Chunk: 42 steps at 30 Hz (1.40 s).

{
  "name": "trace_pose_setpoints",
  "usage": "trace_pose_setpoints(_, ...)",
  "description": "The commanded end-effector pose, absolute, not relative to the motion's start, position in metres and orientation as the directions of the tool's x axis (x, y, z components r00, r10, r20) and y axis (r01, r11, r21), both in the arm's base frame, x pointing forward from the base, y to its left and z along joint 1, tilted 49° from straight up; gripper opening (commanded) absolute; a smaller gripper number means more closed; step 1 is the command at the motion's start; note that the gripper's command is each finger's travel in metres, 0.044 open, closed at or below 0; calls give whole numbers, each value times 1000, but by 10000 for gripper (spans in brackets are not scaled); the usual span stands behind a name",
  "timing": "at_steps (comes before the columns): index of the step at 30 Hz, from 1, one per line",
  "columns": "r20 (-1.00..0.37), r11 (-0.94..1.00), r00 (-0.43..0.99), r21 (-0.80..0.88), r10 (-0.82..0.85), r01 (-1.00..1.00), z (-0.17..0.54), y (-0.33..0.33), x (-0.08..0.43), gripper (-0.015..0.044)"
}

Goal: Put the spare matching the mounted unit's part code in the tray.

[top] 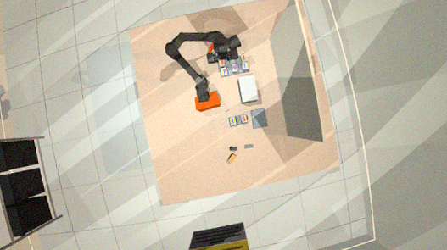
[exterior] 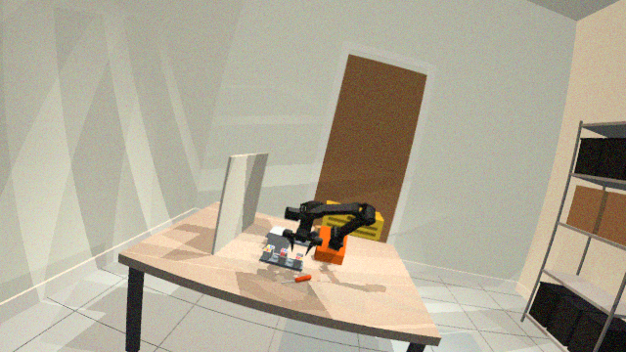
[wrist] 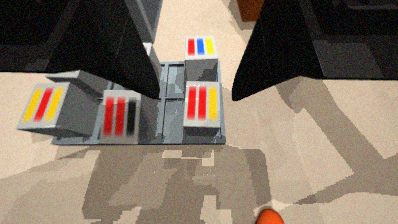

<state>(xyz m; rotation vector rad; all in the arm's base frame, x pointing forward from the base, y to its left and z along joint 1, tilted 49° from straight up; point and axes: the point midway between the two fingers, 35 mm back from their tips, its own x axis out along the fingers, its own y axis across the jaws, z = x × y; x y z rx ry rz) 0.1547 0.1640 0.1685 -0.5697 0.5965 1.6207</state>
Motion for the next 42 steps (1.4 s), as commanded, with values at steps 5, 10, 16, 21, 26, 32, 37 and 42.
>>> trace_pose_setpoints(5, -671, -112, -126, 65, 731, -992, 158, 173, 152, 300)
trace_pose_setpoints(10, -670, -111, -126, 64, 732, -992, 152, 179, 150, 300)
trace_pose_setpoints(16, -668, -111, -125, 64, 734, -992, 146, 186, 148, 300)
trace_pose_setpoints(21, -665, -111, -125, 64, 736, -992, 141, 192, 146, 300)
trace_pose_setpoints(26, -661, -111, -126, 65, 740, -992, 137, 197, 144, 300)
trace_pose_setpoints(32, -658, -110, -126, 65, 742, -992, 134, 201, 142, 300)
trace_pose_setpoints(37, -658, -110, -126, 65, 742, -992, 134, 201, 142, 300)
trace_pose_setpoints(42, -654, -113, -128, 65, 745, -991, 135, 202, 142, 274)
